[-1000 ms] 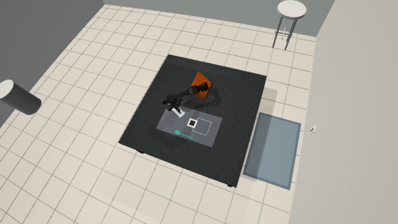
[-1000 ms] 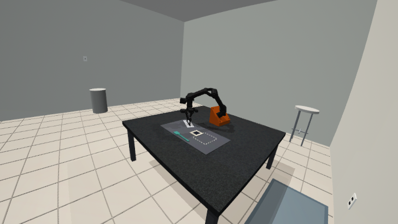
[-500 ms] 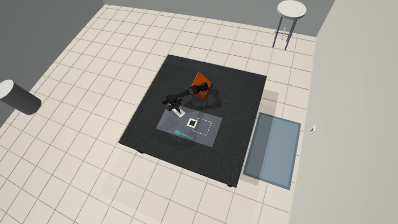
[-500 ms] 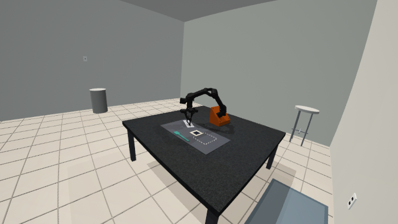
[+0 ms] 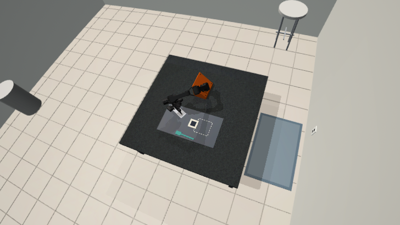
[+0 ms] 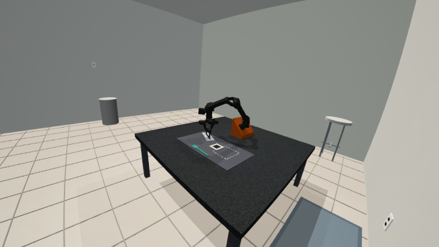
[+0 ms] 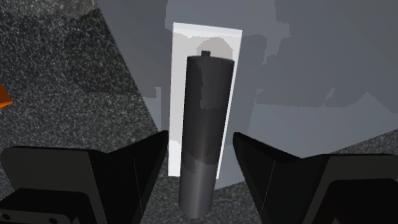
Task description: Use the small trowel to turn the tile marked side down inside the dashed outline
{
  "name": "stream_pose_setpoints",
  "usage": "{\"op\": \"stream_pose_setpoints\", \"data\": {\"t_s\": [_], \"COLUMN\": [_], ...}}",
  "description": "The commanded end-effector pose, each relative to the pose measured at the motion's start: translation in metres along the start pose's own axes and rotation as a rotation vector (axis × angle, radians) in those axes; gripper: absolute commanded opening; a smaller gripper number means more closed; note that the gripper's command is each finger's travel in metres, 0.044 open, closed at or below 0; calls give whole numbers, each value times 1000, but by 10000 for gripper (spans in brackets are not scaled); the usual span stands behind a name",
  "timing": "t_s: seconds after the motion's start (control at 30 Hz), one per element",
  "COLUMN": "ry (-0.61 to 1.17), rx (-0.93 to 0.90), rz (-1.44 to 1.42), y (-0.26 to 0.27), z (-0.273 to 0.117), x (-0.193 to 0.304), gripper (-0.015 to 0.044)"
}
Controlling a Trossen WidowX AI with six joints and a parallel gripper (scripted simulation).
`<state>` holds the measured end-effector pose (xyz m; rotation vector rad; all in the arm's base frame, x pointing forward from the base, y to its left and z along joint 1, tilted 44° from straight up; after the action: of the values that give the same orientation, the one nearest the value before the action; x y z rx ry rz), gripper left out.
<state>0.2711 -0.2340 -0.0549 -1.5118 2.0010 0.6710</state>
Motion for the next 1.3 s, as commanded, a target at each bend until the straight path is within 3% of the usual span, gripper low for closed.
{"op": "stream_pose_setpoints", "data": {"t_s": [0.0,0.1,0.33,0.43,0.67,1.27], "ry": [-1,-1,-1,-1,8,58], "rx": [3,2,2,11,22,187], "rz": [-5,-5,-5,0,43,573], "y": [0,3,3,3,3,11], "z": [-10,-43,-46,-57,-56,-42], "x": [0,-1,-1,0,0,6], "gripper": [270,270,270,300,300,300]}}
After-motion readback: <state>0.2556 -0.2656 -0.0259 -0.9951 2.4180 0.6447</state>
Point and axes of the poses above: the point midway between the two fingers, 35 mm back from their tips, its own z axis out along the fingers, its own y axis across the jaws, x = y × z, the point moved 9 cm from there along -z, back along the fingers, and after that the axes turned 12 degrees about -z, right-handed, at the moved point
